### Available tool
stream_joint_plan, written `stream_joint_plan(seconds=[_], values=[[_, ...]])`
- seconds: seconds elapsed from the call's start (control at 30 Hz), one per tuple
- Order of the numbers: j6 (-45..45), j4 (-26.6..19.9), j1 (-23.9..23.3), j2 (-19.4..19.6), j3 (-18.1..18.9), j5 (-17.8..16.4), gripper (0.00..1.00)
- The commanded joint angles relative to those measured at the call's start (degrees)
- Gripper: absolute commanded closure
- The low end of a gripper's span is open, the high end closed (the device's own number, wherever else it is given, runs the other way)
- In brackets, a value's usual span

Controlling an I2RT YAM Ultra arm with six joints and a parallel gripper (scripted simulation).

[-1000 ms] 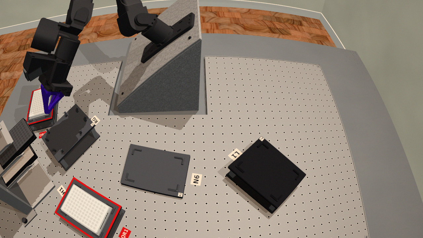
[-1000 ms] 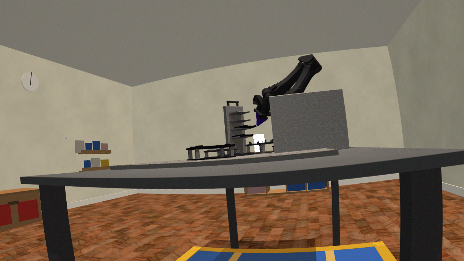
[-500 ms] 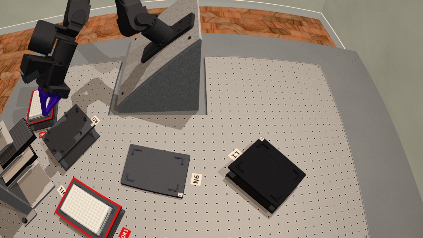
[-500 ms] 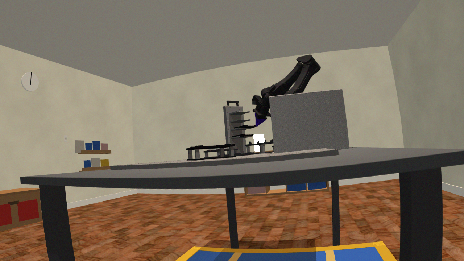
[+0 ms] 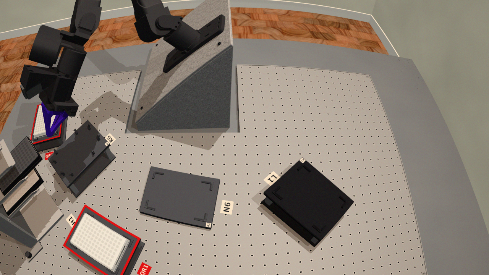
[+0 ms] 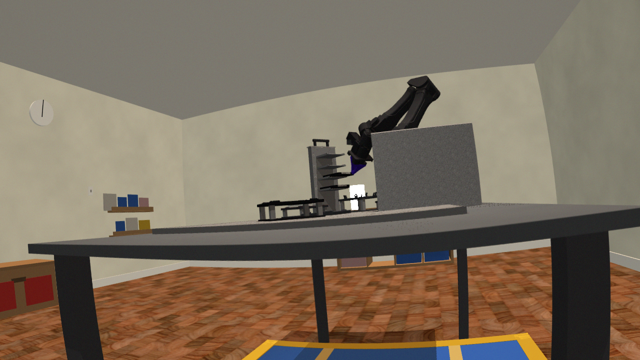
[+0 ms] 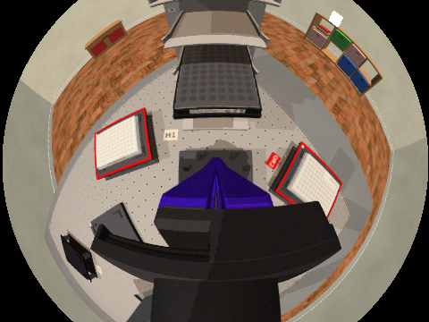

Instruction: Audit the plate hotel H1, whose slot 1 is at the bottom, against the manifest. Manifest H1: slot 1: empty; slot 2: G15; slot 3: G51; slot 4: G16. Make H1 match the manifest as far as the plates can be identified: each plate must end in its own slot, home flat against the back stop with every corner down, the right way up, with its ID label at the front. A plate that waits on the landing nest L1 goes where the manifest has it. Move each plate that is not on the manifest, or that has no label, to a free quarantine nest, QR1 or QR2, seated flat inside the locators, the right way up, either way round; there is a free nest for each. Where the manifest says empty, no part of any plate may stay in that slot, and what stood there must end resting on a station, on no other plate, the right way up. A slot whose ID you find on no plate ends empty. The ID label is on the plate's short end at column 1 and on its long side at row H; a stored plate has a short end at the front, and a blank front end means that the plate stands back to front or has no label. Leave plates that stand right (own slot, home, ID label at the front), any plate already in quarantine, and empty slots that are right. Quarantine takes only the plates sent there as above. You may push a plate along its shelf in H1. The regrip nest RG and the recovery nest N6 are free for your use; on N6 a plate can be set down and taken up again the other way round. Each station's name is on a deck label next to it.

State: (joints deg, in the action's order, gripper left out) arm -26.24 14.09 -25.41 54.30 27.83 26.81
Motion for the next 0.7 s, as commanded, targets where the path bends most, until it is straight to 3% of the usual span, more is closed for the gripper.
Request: stream_joint_plan(seconds=[0.0,0.67], values=[[0.0,0.2,0.0,0.2,0.6,-0.3,1.00],[-0.1,0.7,-0.1,2.9,2.9,-0.5,1.00]])
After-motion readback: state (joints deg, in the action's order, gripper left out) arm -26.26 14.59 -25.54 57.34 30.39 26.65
